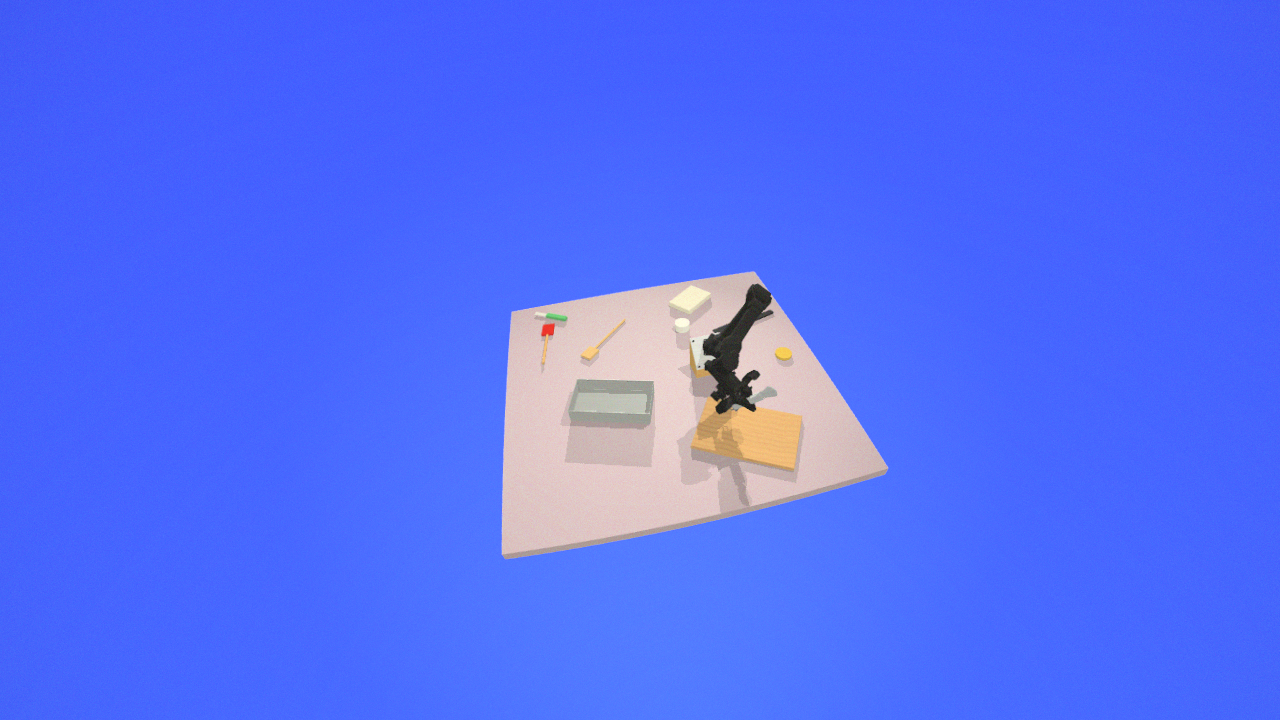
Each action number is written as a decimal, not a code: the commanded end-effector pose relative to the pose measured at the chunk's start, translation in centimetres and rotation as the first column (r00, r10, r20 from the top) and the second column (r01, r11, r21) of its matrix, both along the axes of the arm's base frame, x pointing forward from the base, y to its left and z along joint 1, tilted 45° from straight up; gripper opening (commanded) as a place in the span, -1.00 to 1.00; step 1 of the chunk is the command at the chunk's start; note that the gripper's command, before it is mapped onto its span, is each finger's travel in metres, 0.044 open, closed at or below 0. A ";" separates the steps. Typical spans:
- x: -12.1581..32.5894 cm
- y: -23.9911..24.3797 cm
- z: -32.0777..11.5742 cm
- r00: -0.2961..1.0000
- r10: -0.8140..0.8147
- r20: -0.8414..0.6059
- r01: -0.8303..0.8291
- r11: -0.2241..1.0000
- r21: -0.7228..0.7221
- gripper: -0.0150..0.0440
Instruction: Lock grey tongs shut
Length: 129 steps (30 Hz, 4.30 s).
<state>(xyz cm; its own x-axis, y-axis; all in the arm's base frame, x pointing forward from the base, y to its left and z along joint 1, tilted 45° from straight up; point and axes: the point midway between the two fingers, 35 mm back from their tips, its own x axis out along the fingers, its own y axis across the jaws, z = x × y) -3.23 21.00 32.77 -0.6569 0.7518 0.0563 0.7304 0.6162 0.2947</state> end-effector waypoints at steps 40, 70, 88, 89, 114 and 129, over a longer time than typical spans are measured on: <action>-2.8 0.9 1.0 0.876 -0.196 0.440 0.370 0.860 -0.353 -1.00; -2.0 -1.3 -0.3 0.700 -0.093 0.708 0.452 0.825 -0.339 -1.00; -2.6 1.1 -2.1 0.701 -0.093 0.707 0.452 0.825 -0.340 -1.00; -2.6 1.2 -2.2 0.701 -0.093 0.707 0.452 0.825 -0.340 -1.00; -3.2 4.0 -5.2 0.701 -0.092 0.707 0.452 0.825 -0.341 -1.00; -3.4 5.5 -7.1 0.701 -0.092 0.707 0.452 0.824 -0.341 -1.00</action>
<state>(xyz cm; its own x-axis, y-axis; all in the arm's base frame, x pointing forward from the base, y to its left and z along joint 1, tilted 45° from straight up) -6.58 26.31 25.84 -0.1481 0.7087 -0.6898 0.6311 0.6047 0.4859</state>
